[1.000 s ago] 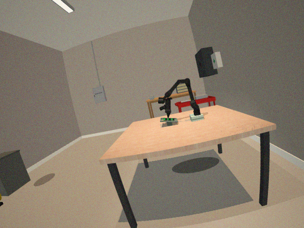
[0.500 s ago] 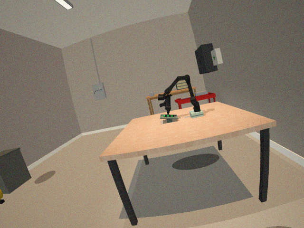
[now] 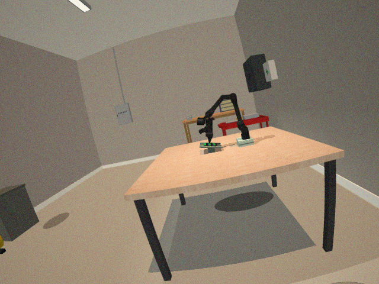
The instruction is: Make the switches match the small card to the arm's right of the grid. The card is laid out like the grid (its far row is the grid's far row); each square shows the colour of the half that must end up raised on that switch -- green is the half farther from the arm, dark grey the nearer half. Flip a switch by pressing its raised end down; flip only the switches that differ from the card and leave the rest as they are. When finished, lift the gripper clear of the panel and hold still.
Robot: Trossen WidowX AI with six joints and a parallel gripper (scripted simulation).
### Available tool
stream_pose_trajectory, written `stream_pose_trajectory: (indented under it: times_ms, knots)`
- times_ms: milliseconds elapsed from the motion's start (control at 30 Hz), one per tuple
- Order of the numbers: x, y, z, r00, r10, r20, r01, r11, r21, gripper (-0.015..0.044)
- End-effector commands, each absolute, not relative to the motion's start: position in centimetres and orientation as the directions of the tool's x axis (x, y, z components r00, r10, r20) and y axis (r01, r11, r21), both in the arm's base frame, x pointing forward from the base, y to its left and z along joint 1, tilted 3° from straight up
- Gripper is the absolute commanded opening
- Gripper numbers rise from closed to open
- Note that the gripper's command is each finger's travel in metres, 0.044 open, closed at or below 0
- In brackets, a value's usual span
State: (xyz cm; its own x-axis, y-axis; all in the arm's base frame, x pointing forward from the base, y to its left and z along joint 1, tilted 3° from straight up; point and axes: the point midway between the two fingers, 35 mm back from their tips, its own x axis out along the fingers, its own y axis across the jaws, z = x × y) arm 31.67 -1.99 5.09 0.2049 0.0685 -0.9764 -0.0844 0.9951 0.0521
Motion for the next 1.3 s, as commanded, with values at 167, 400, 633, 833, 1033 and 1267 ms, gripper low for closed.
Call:
stream_pose_trajectory:
  times_ms: [167,400,633,833,1033,1267]
  knots:
    - [31.7,-2.0,5.0,0.206,0.068,-0.976,-0.081,0.995,0.053,0.0]
    - [31.7,-2.0,4.9,0.206,0.068,-0.976,-0.081,0.995,0.053,0.0]
    - [30.2,-2.4,11.1,0.23,0.07,-0.971,-0.081,0.995,0.052,0.0]
    - [29.0,-0.5,11.0,0.228,0.071,-0.971,-0.081,0.995,0.054,0.0]
    - [25.8,3.4,10.5,0.226,0.075,-0.971,-0.081,0.995,0.058,0.0]
    - [26.7,3.7,7.1,0.202,0.074,-0.977,-0.081,0.995,0.059,0.0]
